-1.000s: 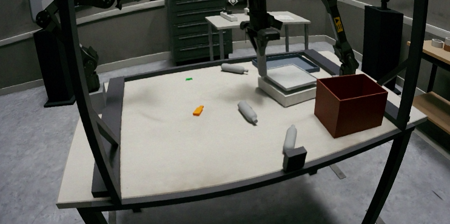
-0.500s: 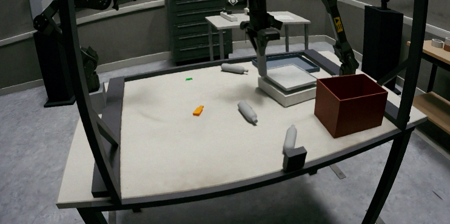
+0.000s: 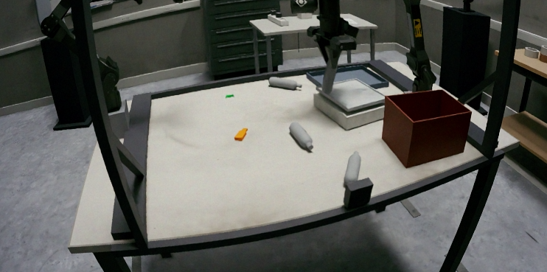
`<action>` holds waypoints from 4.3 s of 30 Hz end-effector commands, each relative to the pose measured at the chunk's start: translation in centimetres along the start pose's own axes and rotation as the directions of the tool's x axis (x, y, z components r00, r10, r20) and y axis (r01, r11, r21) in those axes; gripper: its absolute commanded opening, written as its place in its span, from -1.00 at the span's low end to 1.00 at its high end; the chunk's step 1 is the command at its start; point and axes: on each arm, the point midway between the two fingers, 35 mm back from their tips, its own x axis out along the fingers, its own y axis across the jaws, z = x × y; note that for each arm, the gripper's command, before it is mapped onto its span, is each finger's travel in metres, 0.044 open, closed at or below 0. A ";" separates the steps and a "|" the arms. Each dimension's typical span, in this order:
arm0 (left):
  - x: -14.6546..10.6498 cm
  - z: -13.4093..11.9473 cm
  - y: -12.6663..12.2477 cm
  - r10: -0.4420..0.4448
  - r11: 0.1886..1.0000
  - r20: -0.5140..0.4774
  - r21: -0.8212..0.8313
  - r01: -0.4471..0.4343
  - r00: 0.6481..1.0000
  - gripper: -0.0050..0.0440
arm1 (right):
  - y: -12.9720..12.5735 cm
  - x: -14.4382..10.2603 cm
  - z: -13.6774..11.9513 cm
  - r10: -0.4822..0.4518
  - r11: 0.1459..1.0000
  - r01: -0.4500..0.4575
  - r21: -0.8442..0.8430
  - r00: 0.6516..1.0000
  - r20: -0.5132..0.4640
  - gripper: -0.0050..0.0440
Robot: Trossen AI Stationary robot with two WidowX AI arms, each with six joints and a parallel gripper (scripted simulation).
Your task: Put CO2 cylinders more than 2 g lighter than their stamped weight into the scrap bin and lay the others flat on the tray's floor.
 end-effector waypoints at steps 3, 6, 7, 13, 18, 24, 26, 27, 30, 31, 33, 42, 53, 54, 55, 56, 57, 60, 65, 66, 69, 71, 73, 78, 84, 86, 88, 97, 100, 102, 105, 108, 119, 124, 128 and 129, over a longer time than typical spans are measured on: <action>-1.0 1.4 0.0 -0.116 0.990 -0.089 0.065 0.122 0.989 1.00 | -0.8 -0.1 4.2 0.003 1.000 -0.003 -0.002 1.000 -0.019 -1.00; -1.7 1.2 -0.3 -0.171 0.981 -0.143 0.063 0.182 0.975 1.00 | -1.1 0.3 5.9 0.003 1.000 -0.003 -0.002 1.000 -0.018 -1.00; -2.0 1.0 -0.4 -0.187 0.978 -0.164 0.056 0.199 0.969 1.00 | -1.2 0.4 6.3 0.003 1.000 -0.003 -0.003 1.000 -0.017 -1.00; -3.6 -1.0 -1.4 -0.269 0.961 -0.290 -0.026 0.274 0.918 1.00 | -1.7 0.7 8.1 0.004 1.000 -0.004 -0.007 1.000 -0.014 -1.00; -3.7 -1.2 -1.4 -0.274 0.960 -0.297 -0.032 0.278 0.915 1.00 | -1.6 0.6 8.0 0.005 1.000 -0.005 -0.006 1.000 -0.018 -1.00; -0.8 -1.1 -1.5 -0.252 0.967 -0.318 -0.043 0.251 0.914 1.00 | -1.7 1.8 8.2 0.000 1.000 0.000 -0.006 1.000 0.000 -1.00; 1.1 -1.1 -1.8 -0.238 0.971 -0.328 -0.048 0.236 0.914 1.00 | -1.7 2.1 8.2 0.000 1.000 0.000 -0.006 1.000 0.000 -1.00; 2.2 -1.2 -2.0 -0.230 0.973 -0.334 -0.050 0.227 0.914 1.00 | -1.7 2.4 8.1 0.000 1.000 0.000 -0.006 1.000 0.003 -1.00; 5.8 -1.4 -3.1 -0.203 0.979 -0.347 -0.058 0.195 0.916 1.00 | -1.7 3.1 8.1 -0.002 1.000 0.002 -0.006 1.000 0.008 -1.00; 5.8 -1.4 -3.1 -0.203 0.979 -0.347 -0.058 0.195 0.916 1.00 | -1.7 3.1 8.1 -0.002 1.000 0.002 -0.006 1.000 0.008 -1.00; 7.0 -1.5 -3.6 -0.194 0.981 -0.350 -0.060 0.184 0.917 1.00 | -1.7 3.1 8.2 0.000 1.000 0.000 -0.006 1.000 0.000 -1.00; 14.5 -3.2 -9.0 -0.129 0.991 -0.354 -0.078 0.108 0.926 1.00 | -1.6 3.3 7.9 0.003 1.000 -0.003 -0.006 1.000 -0.008 -1.00; 14.8 -3.6 -9.6 -0.124 0.992 -0.355 -0.079 0.102 0.927 1.00 | -1.6 3.3 7.9 0.003 1.000 -0.003 -0.004 1.000 -0.009 -1.00; 14.8 -3.6 -9.6 -0.124 0.992 -0.355 -0.079 0.102 0.927 1.00 | -1.6 3.6 8.2 0.001 1.000 -0.001 -0.006 1.000 -0.001 -1.00; 14.8 -3.6 -9.6 -0.124 0.992 -0.355 -0.079 0.102 0.927 1.00 | -1.6 3.6 8.2 0.001 1.000 -0.001 -0.006 1.000 -0.003 -1.00; 14.8 -3.6 -9.6 -0.124 0.992 -0.355 -0.079 0.102 0.927 1.00 | -1.6 3.6 8.3 0.002 1.000 -0.002 -0.006 1.000 -0.006 -1.00; 14.8 -3.6 -9.6 -0.124 0.992 -0.355 -0.079 0.102 0.927 1.00 | -1.7 3.7 8.3 0.003 1.000 -0.003 -0.006 1.000 -0.009 -1.00; 14.8 -3.6 -9.6 -0.124 0.992 -0.355 -0.079 0.102 0.927 1.00 | -1.7 4.4 8.5 0.003 1.000 -0.003 -0.006 1.000 -0.009 -1.00; 14.8 -3.6 -9.6 -0.124 0.992 -0.355 -0.079 0.102 0.927 1.00 | -1.7 5.5 8.6 0.000 1.000 0.000 -0.006 1.000 0.001 -1.00; 14.8 -3.6 -9.6 -0.124 0.992 -0.355 -0.079 0.102 0.927 1.00 | -1.7 5.5 8.6 0.000 1.000 0.000 -0.006 1.000 0.001 -1.00; 14.8 -3.6 -9.6 -0.124 0.992 -0.355 -0.079 0.102 0.927 1.00 | -1.6 5.9 8.1 0.000 1.000 0.000 -0.006 1.000 0.001 -1.00; 14.8 -3.6 -9.6 -0.124 0.992 -0.355 -0.079 0.102 0.927 1.00 | -1.6 6.1 8.2 0.000 1.000 0.000 -0.006 1.000 0.003 -1.00; 14.8 -3.6 -9.6 -0.124 0.992 -0.355 -0.079 0.102 0.927 1.00 | -1.5 5.7 7.6 0.004 1.000 -0.004 -0.006 1.000 -0.012 -1.00; 14.8 -3.6 -9.6 -0.124 0.992 -0.355 -0.079 0.102 0.927 1.00 | -1.5 5.5 7.6 0.006 1.000 -0.006 -0.006 1.000 -0.020 -1.00; 14.8 -3.6 -9.6 -0.124 0.992 -0.355 -0.079 0.102 0.927 1.00 | -1.6 5.8 7.9 0.003 1.000 -0.003 -0.004 1.000 -0.009 -1.00; 14.8 -3.6 -9.6 -0.124 0.992 -0.355 -0.079 0.102 0.927 1.00 | -1.6 5.8 7.9 0.003 1.000 -0.003 -0.004 1.000 -0.009 -0.60; 14.8 -3.6 -9.6 -0.124 0.992 -0.355 -0.079 0.102 0.927 1.00 | -1.6 5.8 7.9 0.003 1.000 -0.003 -0.004 1.000 -0.009 -0.40; 14.8 -3.6 -9.6 -0.124 0.992 -0.355 -0.079 0.102 0.927 1.00 | -1.5 4.9 7.7 0.007 1.000 -0.007 -0.006 1.000 -0.027 0.18; 14.8 -3.6 -9.6 -0.124 0.992 -0.355 -0.079 0.102 0.927 1.00 | -1.5 4.7 7.7 0.007 1.000 -0.007 -0.006 1.000 -0.027 0.28; 14.8 -3.6 -9.6 -0.124 0.992 -0.355 -0.079 0.102 0.927 1.00 | -1.5 3.6 7.7 0.007 1.000 -0.007 -0.006 1.000 -0.027 0.48; 14.8 -3.6 -9.6 -0.124 0.992 -0.355 -0.079 0.102 0.927 1.00 | -1.6 1.1 7.8 0.007 1.000 -0.007 -0.006 1.000 -0.027 0.77; 14.8 -3.6 -9.6 -0.124 0.992 -0.355 -0.079 0.102 0.927 1.00 | -1.6 -0.1 7.8 0.007 1.000 -0.007 -0.006 1.000 -0.027 1.00; 14.8 -3.6 -9.6 -0.124 0.992 -0.355 -0.079 0.102 0.927 1.00 | -1.8 0.7 9.7 0.072 0.926 -0.069 -0.370 0.997 -0.007 1.00; 14.8 -3.6 -9.6 -0.124 0.992 -0.355 -0.079 0.102 0.927 1.00 | -1.8 0.8 10.7 0.118 0.789 -0.106 -0.606 0.993 -0.020 1.00; 14.8 -3.6 -9.6 -0.124 0.992 -0.355 -0.079 0.102 0.927 1.00 | -1.9 0.9 11.6 0.150 0.643 -0.127 -0.755 0.988 -0.038 1.00; 14.8 -3.6 -9.6 -0.124 0.992 -0.355 -0.079 0.102 0.927 1.00 | -1.9 1.0 11.7 0.157 0.601 -0.131 -0.788 0.987 -0.044 1.00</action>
